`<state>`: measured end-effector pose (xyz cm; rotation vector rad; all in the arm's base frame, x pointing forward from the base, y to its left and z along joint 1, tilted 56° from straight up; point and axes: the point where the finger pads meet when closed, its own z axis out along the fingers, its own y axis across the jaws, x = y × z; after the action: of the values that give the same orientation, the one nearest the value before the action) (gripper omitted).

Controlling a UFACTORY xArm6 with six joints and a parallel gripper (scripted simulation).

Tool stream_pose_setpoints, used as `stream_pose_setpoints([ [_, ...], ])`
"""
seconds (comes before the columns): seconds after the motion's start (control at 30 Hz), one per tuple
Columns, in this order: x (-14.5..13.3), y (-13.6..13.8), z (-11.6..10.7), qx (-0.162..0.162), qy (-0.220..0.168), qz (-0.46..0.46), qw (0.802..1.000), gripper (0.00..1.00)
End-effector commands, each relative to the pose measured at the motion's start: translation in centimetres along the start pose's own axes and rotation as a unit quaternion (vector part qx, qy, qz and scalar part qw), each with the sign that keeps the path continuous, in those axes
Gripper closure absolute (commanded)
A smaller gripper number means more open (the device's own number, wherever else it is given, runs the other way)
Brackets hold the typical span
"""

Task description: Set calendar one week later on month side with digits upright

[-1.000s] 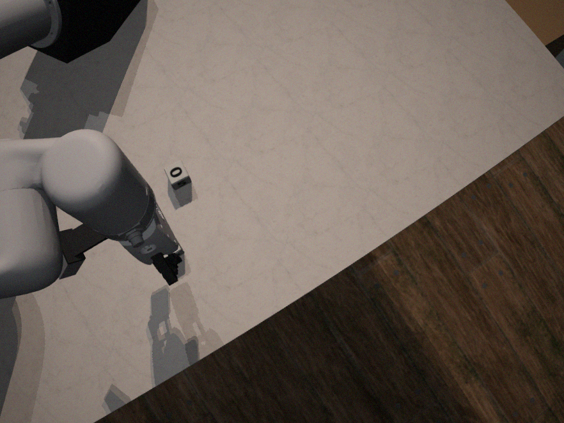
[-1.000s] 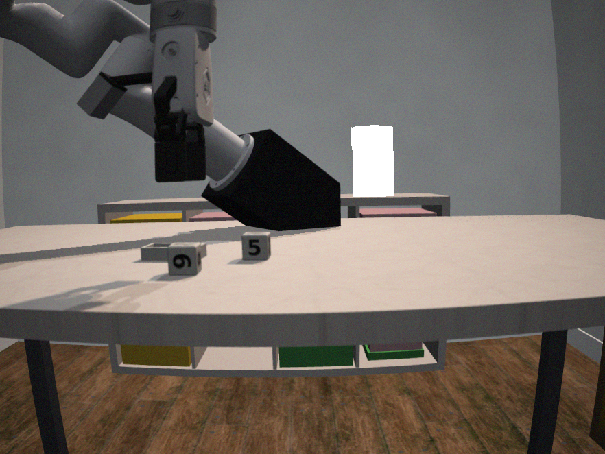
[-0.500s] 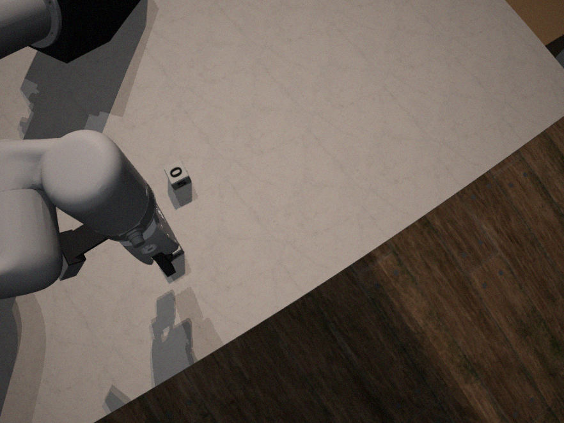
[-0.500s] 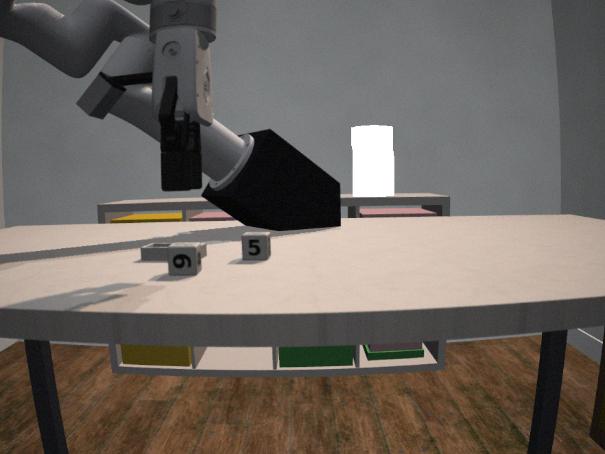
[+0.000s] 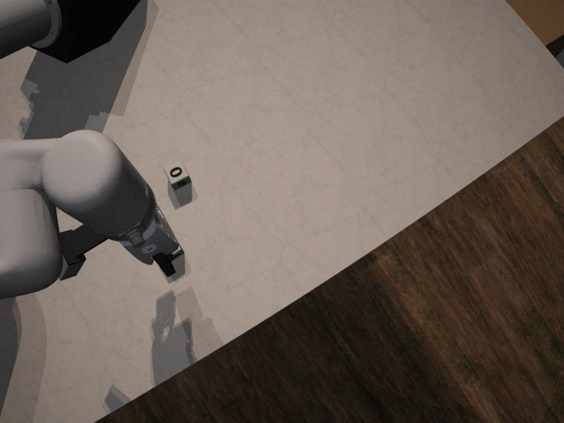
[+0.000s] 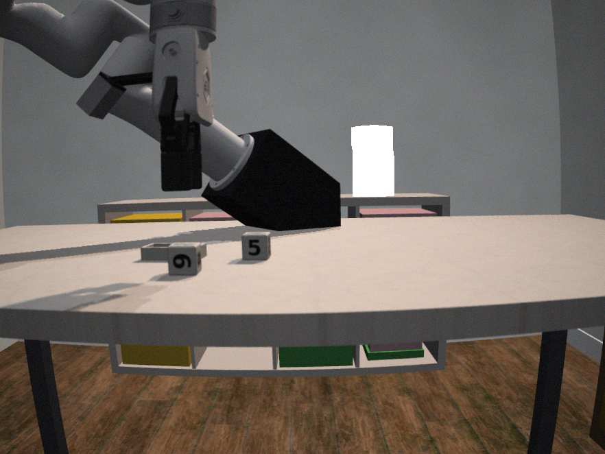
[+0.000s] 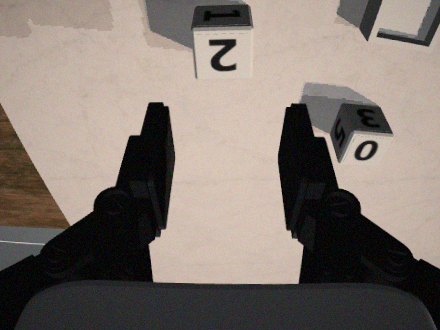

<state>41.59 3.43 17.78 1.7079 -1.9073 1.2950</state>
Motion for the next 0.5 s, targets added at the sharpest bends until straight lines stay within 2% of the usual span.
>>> stream_pose_setpoints([
  [0.0,-0.03,-0.08,-0.09,0.001,-0.001,0.001,1.000,0.51],
  [0.47,-0.02,-0.09,0.15,0.001,-0.001,0.000,1.000,0.51],
])
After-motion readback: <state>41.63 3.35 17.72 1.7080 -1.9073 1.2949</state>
